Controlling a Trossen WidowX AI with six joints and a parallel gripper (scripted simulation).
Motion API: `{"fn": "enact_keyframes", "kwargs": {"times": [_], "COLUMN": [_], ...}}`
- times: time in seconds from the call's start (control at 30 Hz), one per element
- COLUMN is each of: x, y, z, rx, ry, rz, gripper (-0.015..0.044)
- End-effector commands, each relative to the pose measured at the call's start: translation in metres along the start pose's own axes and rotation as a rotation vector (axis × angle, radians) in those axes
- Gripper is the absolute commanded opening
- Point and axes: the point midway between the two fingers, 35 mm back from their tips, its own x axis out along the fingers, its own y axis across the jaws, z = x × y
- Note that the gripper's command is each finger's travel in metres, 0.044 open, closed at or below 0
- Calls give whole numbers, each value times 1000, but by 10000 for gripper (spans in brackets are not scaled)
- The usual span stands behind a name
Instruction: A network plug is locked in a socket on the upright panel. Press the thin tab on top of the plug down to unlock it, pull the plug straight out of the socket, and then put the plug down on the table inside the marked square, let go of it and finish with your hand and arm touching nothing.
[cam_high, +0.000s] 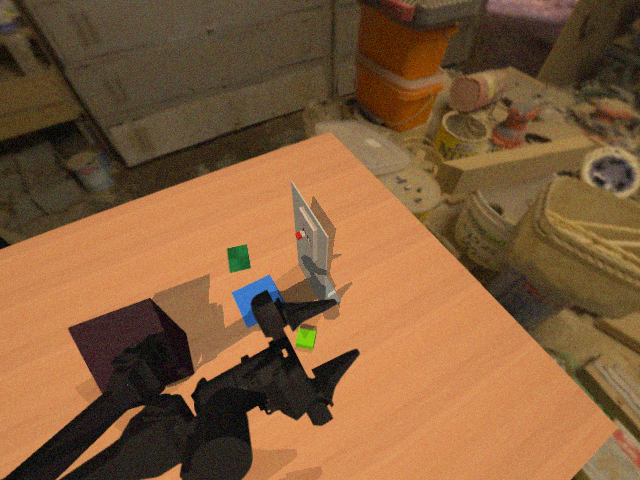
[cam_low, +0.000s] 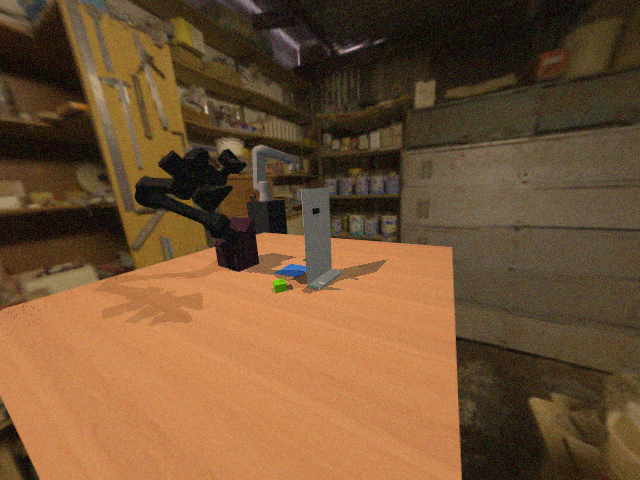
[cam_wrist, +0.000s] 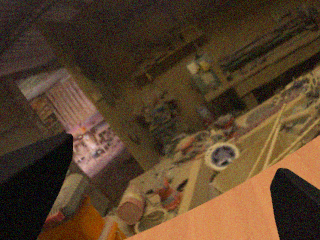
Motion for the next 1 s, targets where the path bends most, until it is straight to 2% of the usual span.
{"fn": "enact_keyframes", "kwargs": {"times": [0.0, 0.27, 0.3, 0.97], "x": [1, 23, 26, 48], "y": [0, 12, 14, 54], "z": [-1, -34, -39, -136], "rx": [2, 100, 113, 364], "ry": [1, 31, 35, 121], "rz": [0, 8, 9, 15], "gripper": [374, 164, 156, 156]}}
